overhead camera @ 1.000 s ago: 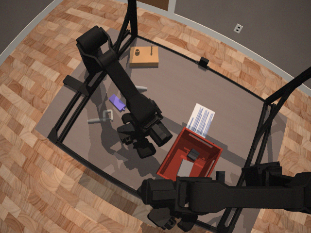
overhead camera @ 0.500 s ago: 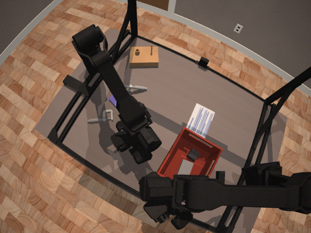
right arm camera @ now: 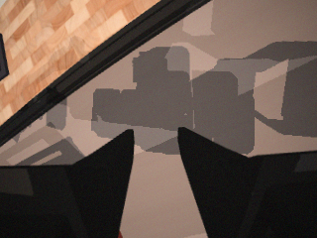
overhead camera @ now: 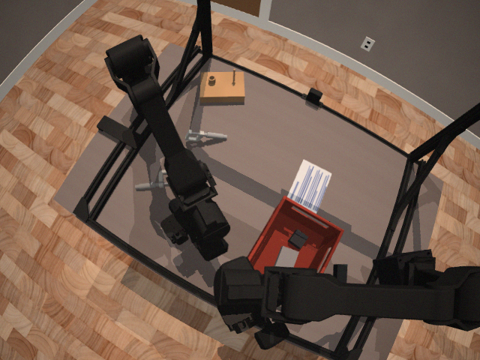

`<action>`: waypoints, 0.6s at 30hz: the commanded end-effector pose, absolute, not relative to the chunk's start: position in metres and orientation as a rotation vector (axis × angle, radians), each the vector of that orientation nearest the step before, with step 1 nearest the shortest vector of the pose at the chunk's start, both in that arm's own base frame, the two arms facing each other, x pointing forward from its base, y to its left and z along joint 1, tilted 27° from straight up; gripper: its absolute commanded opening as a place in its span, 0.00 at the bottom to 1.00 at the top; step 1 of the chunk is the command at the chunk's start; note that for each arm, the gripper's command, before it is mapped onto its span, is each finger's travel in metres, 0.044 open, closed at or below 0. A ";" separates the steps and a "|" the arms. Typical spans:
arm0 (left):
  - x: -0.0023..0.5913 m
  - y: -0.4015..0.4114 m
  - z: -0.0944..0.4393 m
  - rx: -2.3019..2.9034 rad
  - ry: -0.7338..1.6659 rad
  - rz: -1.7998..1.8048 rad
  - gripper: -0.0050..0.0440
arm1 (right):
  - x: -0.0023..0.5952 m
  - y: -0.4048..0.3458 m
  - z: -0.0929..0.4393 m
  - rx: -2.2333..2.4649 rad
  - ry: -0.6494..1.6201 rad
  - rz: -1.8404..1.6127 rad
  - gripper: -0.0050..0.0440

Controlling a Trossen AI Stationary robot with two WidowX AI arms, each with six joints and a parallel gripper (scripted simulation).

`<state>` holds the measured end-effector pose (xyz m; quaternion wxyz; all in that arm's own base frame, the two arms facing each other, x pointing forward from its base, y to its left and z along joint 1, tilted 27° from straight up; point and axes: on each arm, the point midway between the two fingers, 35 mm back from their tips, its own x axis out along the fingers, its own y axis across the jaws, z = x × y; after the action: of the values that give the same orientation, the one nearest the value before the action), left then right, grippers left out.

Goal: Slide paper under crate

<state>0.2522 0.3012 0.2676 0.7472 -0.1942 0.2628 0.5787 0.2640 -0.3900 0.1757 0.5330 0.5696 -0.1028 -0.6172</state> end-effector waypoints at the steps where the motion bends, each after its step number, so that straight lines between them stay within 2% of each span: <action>1: 0.259 0.301 0.259 -0.390 0.630 1.221 0.22 | 0.257 -0.397 0.184 1.326 -0.256 -1.429 0.41; 11: 0.278 0.294 0.252 -0.339 0.673 1.123 0.22 | 0.242 -0.410 0.194 1.243 -0.255 -1.360 0.41; 18: 0.314 0.277 0.251 -0.350 0.624 1.022 0.22 | 0.221 -0.419 0.202 1.152 -0.218 -1.344 0.41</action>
<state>0.2959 0.2849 0.2565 0.7992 -0.1591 0.2948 0.4991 0.2323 -0.4159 0.1955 0.6144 0.5185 -0.0985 -0.5865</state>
